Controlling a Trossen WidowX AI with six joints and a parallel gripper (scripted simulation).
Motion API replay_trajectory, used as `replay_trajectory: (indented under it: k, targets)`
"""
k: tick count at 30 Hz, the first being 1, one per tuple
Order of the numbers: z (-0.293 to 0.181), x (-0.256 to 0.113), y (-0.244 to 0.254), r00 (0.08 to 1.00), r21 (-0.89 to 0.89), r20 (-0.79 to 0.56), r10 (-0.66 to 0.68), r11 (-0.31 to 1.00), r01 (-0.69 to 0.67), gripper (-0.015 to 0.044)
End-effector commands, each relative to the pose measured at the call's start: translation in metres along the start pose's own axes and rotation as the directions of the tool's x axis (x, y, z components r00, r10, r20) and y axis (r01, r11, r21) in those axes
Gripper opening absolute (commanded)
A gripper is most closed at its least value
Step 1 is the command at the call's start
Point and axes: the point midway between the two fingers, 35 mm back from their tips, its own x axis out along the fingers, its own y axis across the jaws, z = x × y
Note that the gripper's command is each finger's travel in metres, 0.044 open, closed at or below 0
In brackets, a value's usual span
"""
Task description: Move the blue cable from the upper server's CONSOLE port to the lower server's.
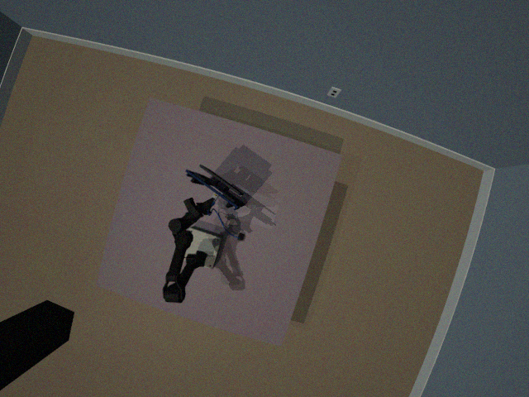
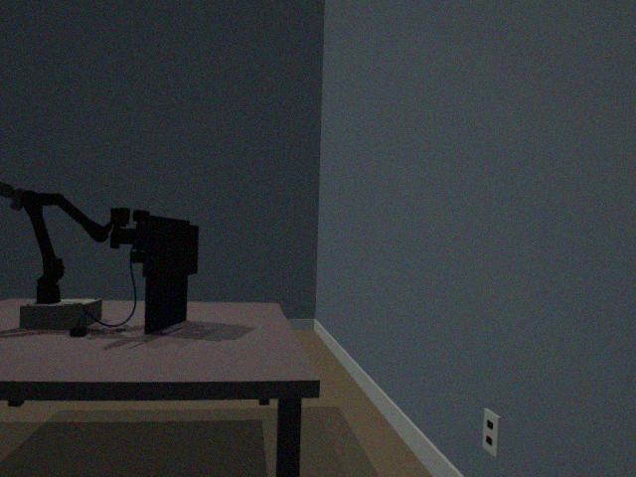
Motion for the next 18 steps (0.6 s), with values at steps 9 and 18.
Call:
replay_trajectory:
  k: [9,18]
  targets:
    - [-0.0013,-0.0076,-0.0016,1.000,0.008,-0.002,-0.004,1.000,0.004,0.0000]
    - [-0.0017,-0.0122,-0.0015,1.000,0.008,-0.002,-0.003,1.000,0.003,0.0000]
